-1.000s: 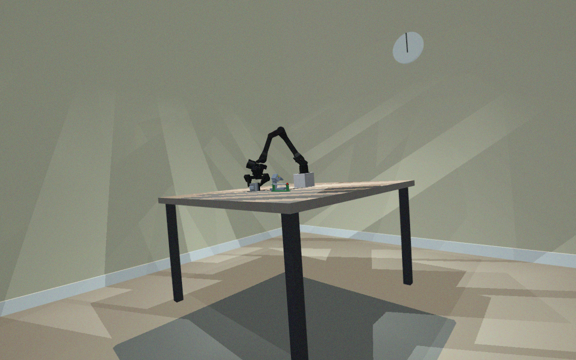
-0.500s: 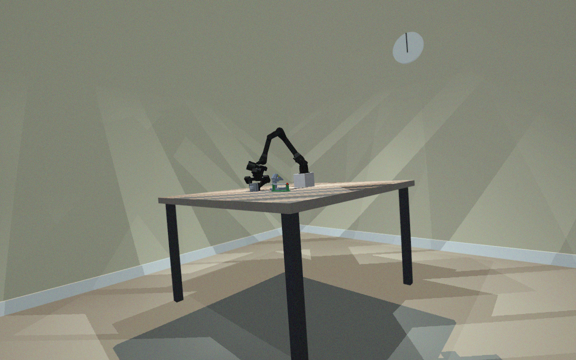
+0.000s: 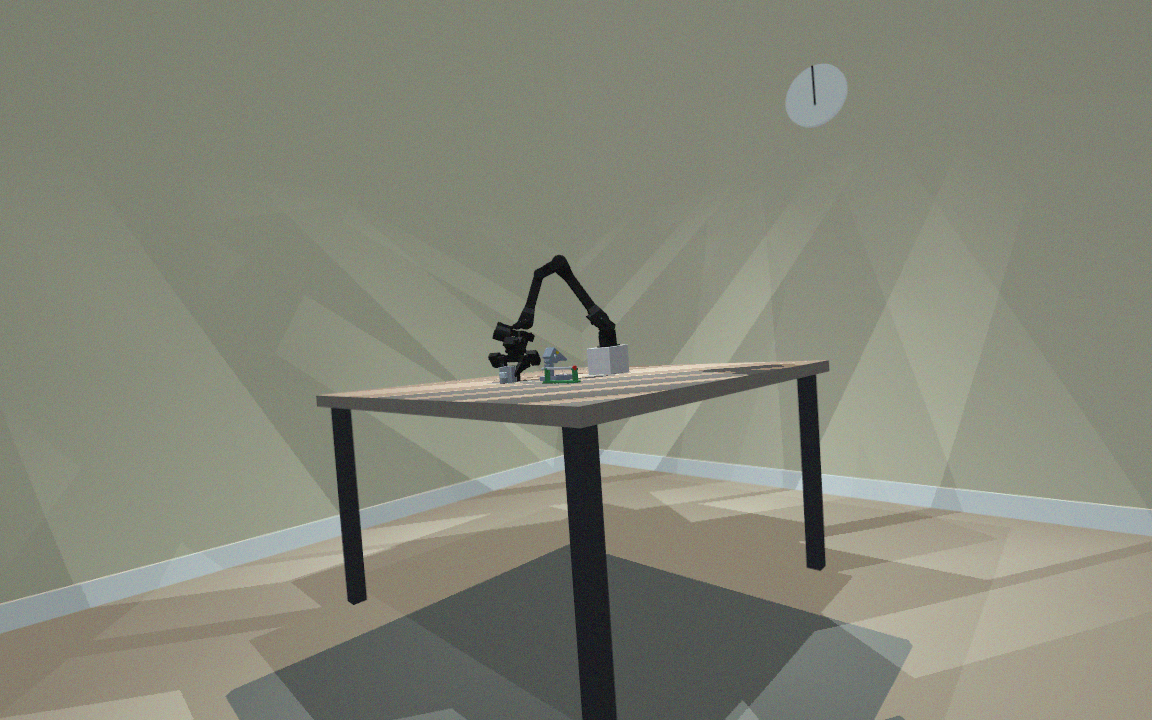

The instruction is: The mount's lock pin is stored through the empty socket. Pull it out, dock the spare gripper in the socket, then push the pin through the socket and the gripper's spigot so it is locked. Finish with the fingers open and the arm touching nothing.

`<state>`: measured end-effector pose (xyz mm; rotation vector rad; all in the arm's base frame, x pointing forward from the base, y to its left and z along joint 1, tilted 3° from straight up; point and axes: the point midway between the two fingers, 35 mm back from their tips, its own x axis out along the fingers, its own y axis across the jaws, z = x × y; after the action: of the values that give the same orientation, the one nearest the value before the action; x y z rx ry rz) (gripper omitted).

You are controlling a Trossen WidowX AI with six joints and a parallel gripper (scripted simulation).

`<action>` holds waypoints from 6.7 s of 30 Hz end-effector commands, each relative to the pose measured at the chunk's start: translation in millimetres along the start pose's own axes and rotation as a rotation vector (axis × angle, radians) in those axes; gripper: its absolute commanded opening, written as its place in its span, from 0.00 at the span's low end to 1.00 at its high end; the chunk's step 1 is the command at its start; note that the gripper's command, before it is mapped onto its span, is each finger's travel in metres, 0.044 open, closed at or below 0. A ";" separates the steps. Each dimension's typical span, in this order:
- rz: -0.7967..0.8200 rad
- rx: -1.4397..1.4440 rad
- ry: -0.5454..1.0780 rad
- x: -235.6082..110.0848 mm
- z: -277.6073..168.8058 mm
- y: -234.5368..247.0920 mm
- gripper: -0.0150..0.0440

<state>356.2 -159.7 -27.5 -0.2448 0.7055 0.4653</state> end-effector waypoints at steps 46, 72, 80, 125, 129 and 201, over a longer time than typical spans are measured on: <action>0.040 0.087 0.088 -73.1 86.7 21.5 0.25; 0.090 0.318 0.398 -72.3 105.7 101.2 0.25; 0.078 0.366 0.494 -77.8 108.0 125.2 0.25; -0.152 0.474 0.869 -121.5 95.9 201.3 0.25; -0.153 0.475 0.868 -117.7 96.4 200.3 0.25; -0.151 0.478 0.867 -68.7 87.0 187.1 1.00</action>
<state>268.0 12.8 71.4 -0.0330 1.6052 0.0108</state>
